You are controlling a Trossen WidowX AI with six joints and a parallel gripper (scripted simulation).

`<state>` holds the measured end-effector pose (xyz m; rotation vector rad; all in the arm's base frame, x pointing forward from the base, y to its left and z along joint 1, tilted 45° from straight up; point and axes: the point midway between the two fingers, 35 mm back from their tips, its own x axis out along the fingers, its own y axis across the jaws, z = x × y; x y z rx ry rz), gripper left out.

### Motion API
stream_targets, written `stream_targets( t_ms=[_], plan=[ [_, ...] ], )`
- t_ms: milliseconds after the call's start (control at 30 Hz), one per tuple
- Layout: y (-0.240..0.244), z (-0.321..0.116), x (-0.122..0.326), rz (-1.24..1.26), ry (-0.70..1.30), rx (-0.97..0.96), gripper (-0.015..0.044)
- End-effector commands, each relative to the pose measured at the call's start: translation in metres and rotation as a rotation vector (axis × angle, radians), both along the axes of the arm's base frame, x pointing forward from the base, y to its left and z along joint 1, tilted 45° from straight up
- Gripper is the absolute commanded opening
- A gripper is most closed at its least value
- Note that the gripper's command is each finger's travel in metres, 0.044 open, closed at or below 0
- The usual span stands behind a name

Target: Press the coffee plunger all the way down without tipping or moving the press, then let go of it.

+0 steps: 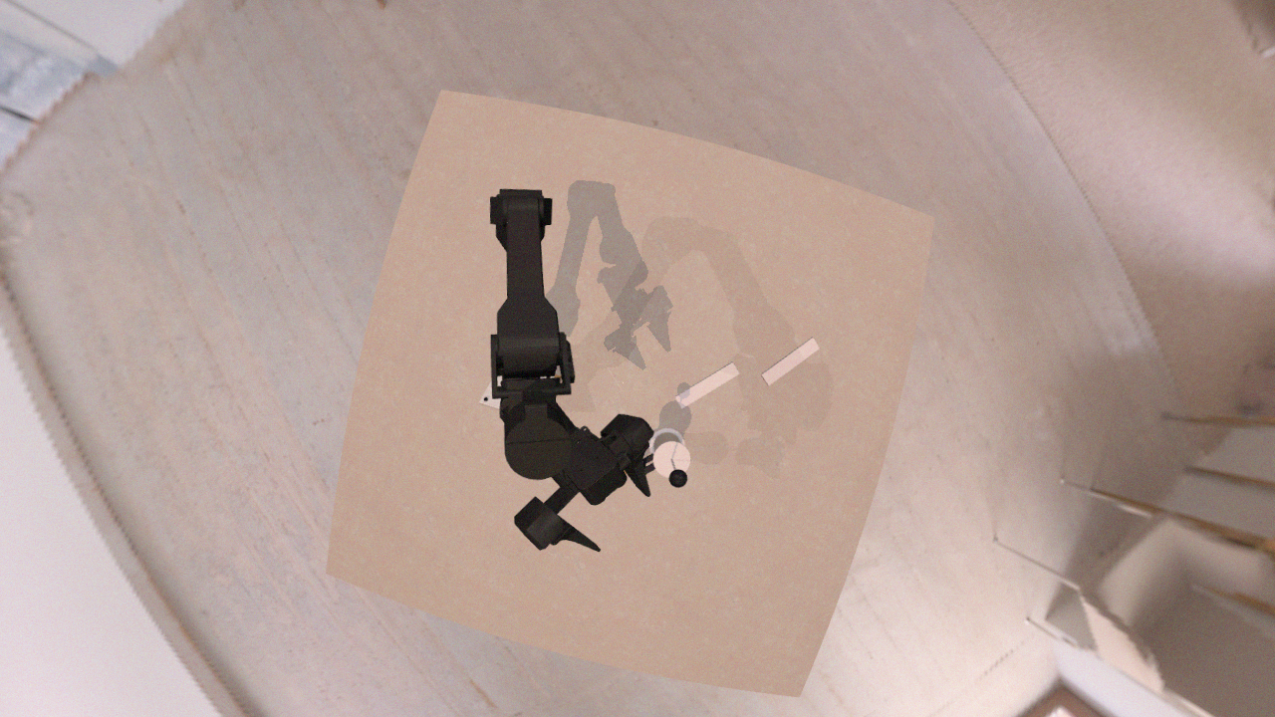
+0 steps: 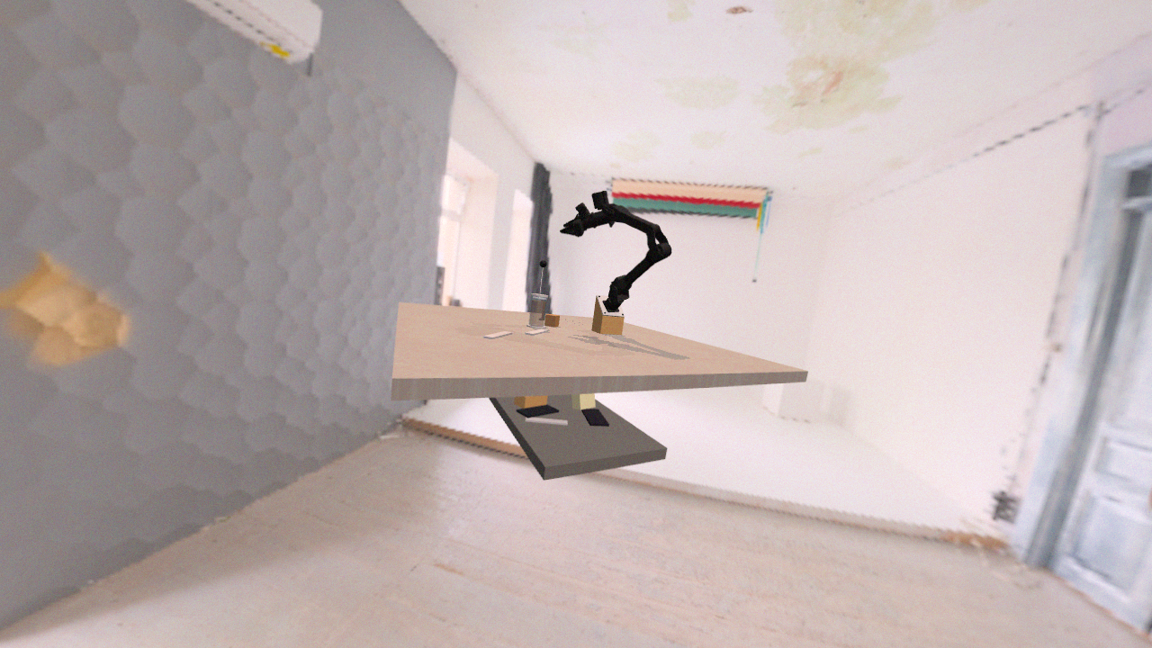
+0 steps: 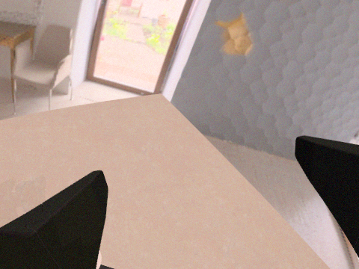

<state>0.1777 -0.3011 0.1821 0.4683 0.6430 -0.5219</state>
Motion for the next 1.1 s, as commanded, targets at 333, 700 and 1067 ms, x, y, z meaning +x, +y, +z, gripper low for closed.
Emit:
stream_targets(
  t_ms=[333,700,1067],
  plan=[
    [0.081,-0.059,0.056,0.236,-0.315,0.419,0.044],
    [0.101,-0.081,0.063,0.235,-0.316,0.419,0.044],
    [0.102,-0.09,0.078,0.235,-0.314,0.418,0.044]
  ],
)
